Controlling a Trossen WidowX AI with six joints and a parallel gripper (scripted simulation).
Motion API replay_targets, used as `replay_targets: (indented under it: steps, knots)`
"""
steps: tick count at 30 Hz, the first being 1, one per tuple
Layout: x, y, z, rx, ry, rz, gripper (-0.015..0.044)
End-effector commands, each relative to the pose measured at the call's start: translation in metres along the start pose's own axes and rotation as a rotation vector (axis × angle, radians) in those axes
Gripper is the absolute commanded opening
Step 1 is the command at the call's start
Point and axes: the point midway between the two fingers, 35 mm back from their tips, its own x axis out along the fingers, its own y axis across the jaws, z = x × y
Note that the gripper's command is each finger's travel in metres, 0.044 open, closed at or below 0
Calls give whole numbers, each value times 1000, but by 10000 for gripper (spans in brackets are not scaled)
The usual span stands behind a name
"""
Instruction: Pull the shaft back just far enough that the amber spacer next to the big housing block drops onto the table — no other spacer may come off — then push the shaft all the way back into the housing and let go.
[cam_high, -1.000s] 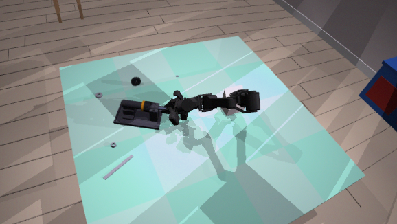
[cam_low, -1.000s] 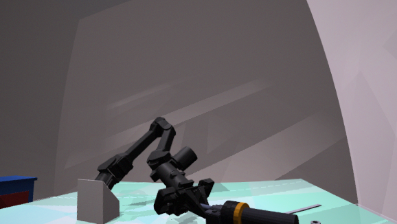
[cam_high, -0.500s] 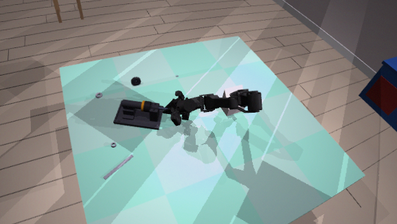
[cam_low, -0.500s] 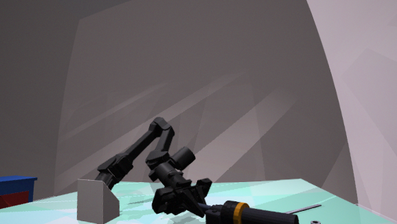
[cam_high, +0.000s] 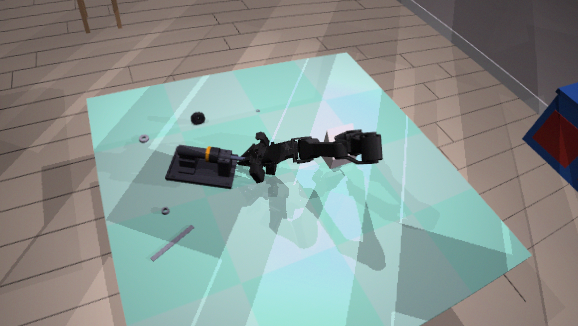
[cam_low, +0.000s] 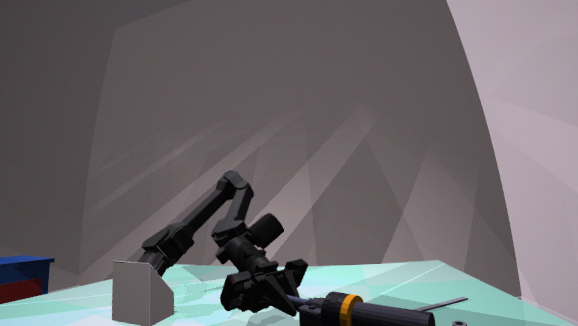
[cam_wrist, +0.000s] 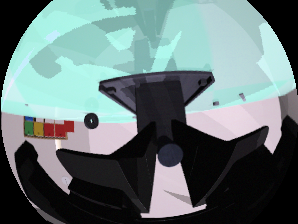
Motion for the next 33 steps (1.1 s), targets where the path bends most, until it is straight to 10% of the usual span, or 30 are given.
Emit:
replay_targets:
  steps: [1, 33]
  knots:
    - [-1, 1, 1, 6, 0, 1, 0]
    - [-4, 1, 3, 6, 0, 1, 0]
